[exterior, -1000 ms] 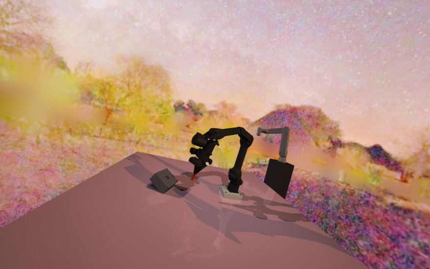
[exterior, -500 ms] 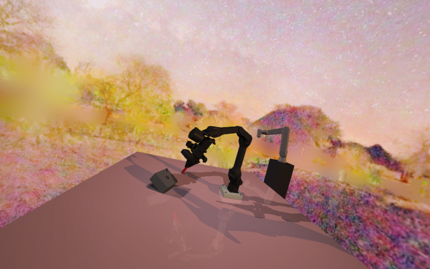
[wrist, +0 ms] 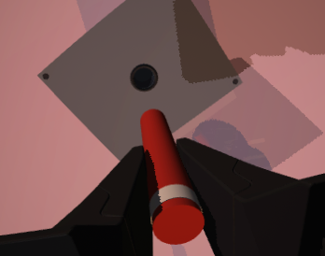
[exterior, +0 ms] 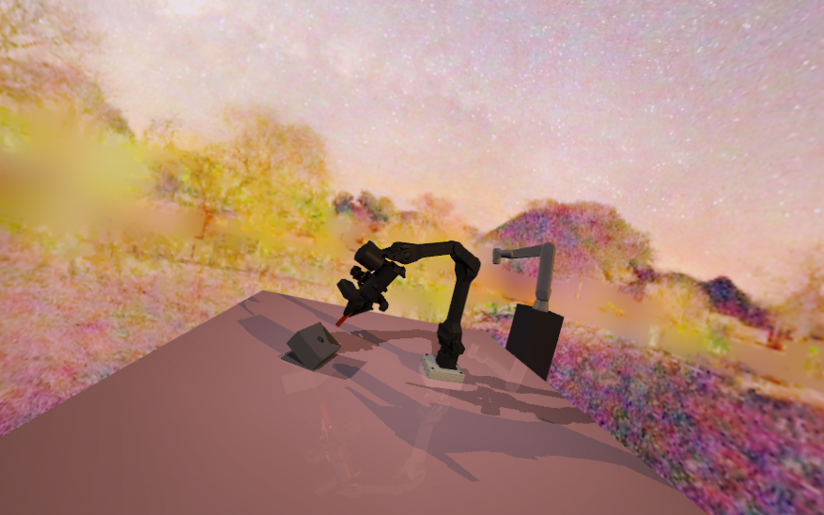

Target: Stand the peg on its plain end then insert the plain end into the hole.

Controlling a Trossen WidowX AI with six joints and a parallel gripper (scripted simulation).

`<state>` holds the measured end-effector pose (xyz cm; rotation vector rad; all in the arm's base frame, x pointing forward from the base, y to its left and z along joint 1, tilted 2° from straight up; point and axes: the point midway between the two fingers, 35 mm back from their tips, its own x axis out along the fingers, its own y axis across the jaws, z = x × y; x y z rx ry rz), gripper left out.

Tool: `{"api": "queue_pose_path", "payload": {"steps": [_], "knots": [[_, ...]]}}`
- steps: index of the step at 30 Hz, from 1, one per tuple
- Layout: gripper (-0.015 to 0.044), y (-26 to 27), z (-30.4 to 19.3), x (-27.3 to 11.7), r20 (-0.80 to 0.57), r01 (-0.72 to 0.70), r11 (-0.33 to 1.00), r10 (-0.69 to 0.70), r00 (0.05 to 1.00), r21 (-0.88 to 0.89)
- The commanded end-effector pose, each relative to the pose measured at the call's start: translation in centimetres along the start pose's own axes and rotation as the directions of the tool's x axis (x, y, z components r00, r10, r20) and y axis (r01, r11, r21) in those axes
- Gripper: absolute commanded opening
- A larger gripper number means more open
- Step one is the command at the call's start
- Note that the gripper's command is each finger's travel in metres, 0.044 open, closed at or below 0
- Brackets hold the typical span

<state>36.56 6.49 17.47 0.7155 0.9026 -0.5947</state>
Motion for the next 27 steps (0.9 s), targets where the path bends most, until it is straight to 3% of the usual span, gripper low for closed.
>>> {"api": "queue_pose_path", "payload": {"steps": [1, 15, 27], "knots": [[0.0, -0.1, 0.1, 1.2, 0.006, 0.012, 1.0, -0.012, 1.0, 0.003], [0.0, 0.0, 0.6, 4.5, 0.025, 0.005, 1.0, -0.005, 1.0, 0.022], [0.0, 0.0, 0.7, 5.0, 0.027, 0.003, 1.0, -0.004, 1.0, 0.029]]}}
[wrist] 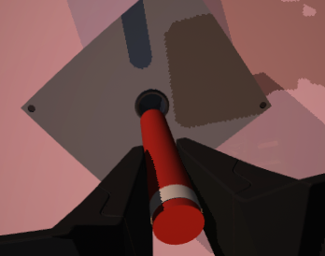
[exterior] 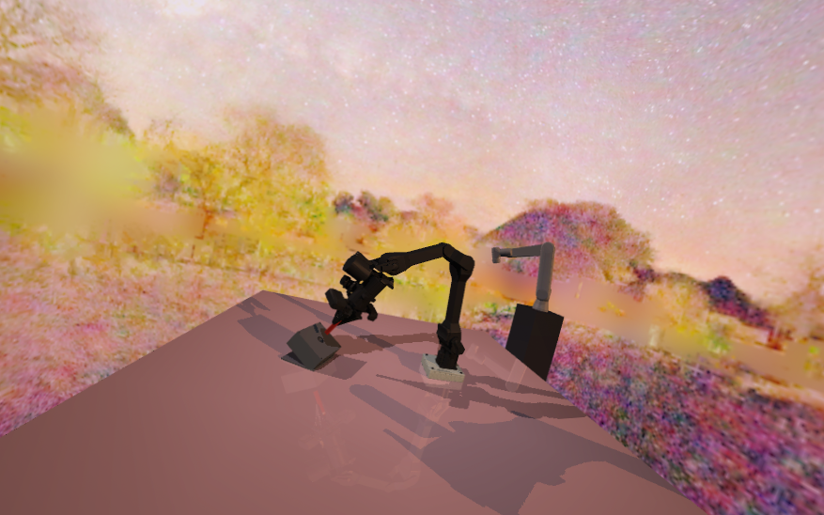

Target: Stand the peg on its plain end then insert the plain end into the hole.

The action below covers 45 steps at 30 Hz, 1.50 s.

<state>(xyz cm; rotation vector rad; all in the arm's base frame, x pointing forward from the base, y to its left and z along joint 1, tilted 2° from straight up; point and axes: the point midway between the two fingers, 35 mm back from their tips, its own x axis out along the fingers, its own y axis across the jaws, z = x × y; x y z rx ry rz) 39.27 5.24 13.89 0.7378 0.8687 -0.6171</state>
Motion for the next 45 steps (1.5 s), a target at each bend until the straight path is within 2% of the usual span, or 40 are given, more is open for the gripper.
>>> {"api": "queue_pose_path", "payload": {"steps": [1, 16, 45], "knots": [[0.0, -0.1, -0.1, 0.6, 0.001, 0.006, 1.0, -0.006, 1.0, -0.004], [0.0, -0.2, -0.1, 2.4, 0.002, 0.005, 1.0, -0.005, 1.0, -0.003], [0.0, -0.2, -0.1, 2.3, 0.009, -0.001, 1.0, 0.001, 1.0, 0.005]]}}
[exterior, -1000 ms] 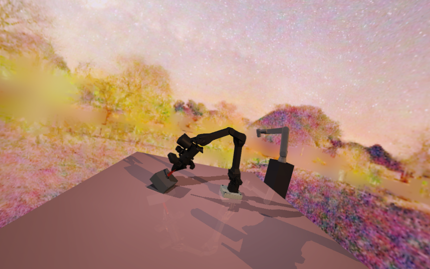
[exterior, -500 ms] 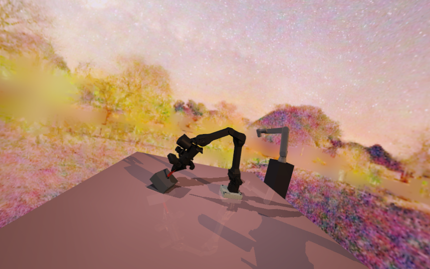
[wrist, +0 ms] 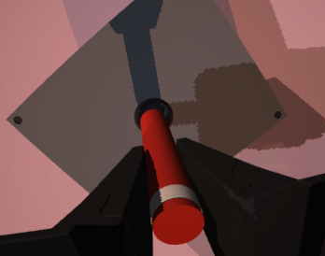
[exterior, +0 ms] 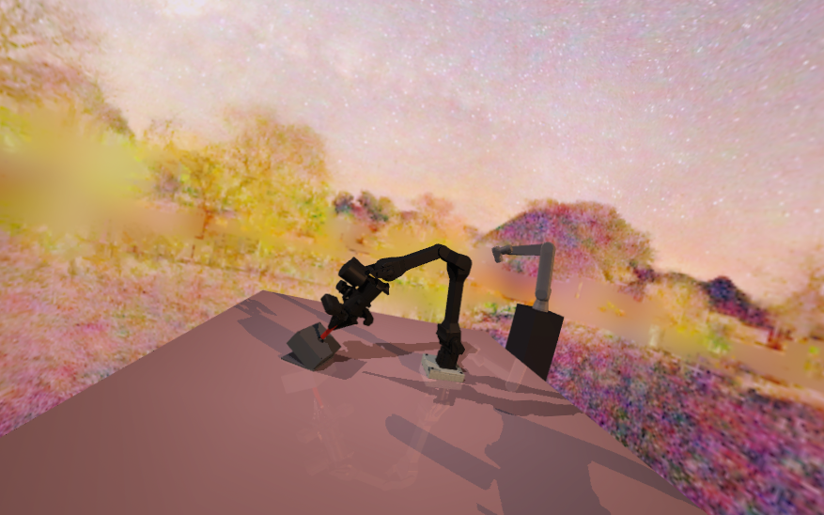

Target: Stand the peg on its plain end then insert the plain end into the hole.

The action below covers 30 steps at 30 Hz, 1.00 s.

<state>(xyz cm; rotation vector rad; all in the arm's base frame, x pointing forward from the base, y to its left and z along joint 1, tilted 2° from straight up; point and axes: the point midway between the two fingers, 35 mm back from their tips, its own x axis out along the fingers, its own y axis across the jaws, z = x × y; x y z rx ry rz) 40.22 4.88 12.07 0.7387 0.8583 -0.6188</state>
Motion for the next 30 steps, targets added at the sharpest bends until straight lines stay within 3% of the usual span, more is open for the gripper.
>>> {"api": "queue_pose_path", "payload": {"steps": [1, 30], "knots": [[0.0, -0.11, -0.06, 0.23, 0.0, 0.002, 1.0, -0.002, 1.0, 0.002], [0.0, -0.07, -0.08, 1.06, 0.001, 0.002, 1.0, -0.002, 1.0, 0.002]]}}
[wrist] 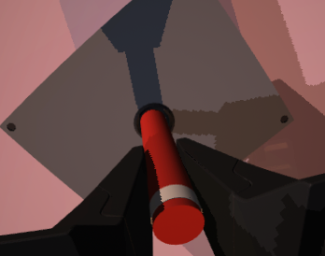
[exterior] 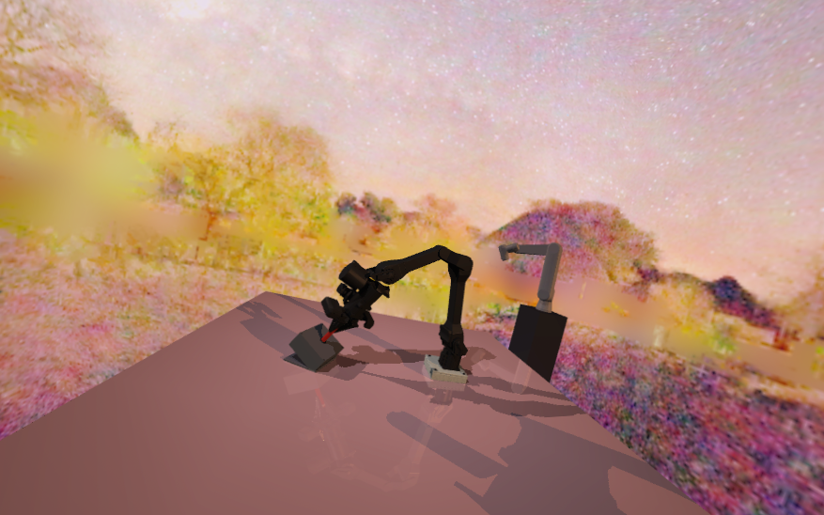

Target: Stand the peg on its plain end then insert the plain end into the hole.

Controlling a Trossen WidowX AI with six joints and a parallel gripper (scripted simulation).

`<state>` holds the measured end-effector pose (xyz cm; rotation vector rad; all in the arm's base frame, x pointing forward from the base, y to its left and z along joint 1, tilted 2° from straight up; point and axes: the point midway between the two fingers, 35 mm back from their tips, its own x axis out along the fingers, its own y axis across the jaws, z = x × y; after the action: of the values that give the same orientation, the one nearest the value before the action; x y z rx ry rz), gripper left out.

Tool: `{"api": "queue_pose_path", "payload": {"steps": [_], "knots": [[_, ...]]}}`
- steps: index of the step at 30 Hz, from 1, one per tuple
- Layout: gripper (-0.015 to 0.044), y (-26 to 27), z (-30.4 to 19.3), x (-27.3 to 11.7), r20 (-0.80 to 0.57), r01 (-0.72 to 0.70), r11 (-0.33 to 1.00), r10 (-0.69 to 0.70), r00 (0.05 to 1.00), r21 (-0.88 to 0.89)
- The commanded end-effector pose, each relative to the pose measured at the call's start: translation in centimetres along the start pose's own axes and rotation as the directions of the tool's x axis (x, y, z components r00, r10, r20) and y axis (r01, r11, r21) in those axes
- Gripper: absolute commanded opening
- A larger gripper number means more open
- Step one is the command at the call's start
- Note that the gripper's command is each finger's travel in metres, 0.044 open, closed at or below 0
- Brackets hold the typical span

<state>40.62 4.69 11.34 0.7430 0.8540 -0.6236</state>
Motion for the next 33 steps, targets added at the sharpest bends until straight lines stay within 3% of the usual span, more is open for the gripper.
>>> {"api": "queue_pose_path", "payload": {"steps": [1, 33], "knots": [[0.0, 0.0, -0.1, 0.2, -0.003, 0.001, 1.0, -0.001, 1.0, -0.004], [0.0, 0.1, 0.0, 1.3, -0.002, 0.001, 1.0, -0.001, 1.0, -0.004]]}}
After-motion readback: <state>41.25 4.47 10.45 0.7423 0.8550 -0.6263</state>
